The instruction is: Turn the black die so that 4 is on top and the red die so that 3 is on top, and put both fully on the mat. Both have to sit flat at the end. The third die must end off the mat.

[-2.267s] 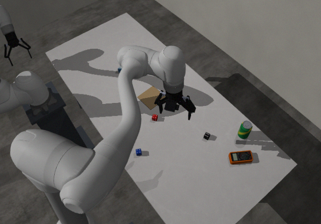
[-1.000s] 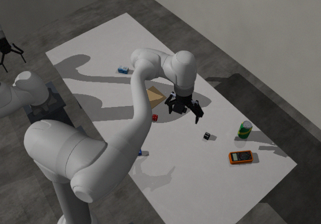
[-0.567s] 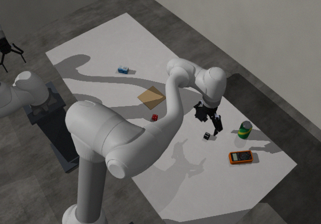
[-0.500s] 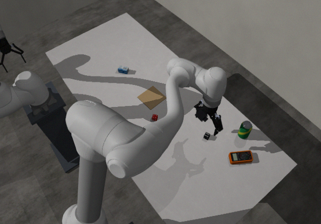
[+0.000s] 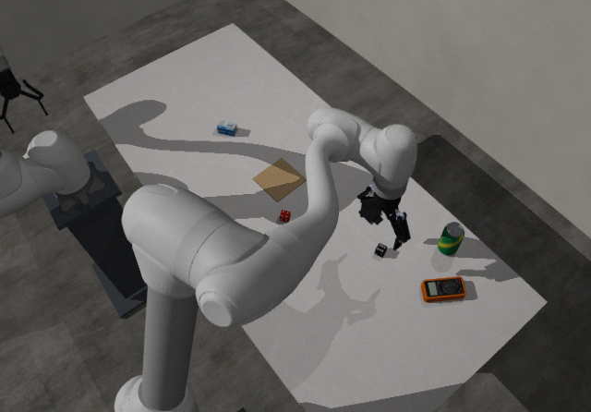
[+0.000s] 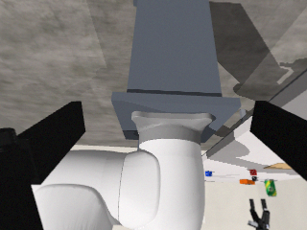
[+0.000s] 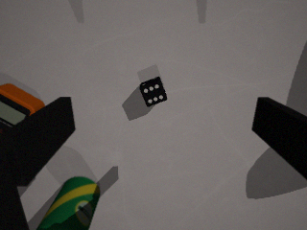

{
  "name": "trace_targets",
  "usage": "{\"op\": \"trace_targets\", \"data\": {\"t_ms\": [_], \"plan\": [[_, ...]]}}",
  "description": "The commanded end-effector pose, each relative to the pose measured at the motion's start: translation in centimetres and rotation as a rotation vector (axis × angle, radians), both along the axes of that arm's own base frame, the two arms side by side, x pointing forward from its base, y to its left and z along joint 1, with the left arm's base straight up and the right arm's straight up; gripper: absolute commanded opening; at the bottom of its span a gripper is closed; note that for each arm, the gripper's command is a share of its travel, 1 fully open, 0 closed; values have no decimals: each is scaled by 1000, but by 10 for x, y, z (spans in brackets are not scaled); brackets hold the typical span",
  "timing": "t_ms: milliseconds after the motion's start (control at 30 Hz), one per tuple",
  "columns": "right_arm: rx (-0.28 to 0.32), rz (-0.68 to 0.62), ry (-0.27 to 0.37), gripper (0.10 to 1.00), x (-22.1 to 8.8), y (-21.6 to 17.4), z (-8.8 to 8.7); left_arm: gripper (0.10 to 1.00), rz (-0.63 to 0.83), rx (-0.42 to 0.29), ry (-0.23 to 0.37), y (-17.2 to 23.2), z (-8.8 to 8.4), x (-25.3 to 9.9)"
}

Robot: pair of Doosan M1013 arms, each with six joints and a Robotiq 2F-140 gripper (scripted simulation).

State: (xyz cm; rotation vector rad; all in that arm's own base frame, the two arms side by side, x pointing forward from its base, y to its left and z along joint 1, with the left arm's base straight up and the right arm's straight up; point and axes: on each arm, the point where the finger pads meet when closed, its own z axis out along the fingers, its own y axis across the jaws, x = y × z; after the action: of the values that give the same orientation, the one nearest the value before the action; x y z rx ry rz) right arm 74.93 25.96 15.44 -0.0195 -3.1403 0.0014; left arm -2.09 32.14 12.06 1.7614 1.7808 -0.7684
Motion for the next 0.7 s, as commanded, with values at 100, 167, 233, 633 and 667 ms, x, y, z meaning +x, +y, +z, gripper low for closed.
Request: {"op": "trace_targets", "data": {"t_ms": [100, 167, 233, 633, 667], "plan": [[1, 0, -1, 1000, 0, 0, -18, 1000, 0, 1, 0, 0, 0, 0], [1, 0, -1, 1000, 0, 0, -24, 1000, 0, 1, 0, 0, 0, 0], [1, 0, -1, 1000, 0, 0, -37, 1000, 0, 1, 0, 0, 0, 0], [1, 0, -1, 1000, 0, 0, -80, 1000, 0, 1, 0, 0, 0, 0], [1, 0, -1, 1000, 0, 0, -80, 1000, 0, 1, 0, 0, 0, 0]]}}
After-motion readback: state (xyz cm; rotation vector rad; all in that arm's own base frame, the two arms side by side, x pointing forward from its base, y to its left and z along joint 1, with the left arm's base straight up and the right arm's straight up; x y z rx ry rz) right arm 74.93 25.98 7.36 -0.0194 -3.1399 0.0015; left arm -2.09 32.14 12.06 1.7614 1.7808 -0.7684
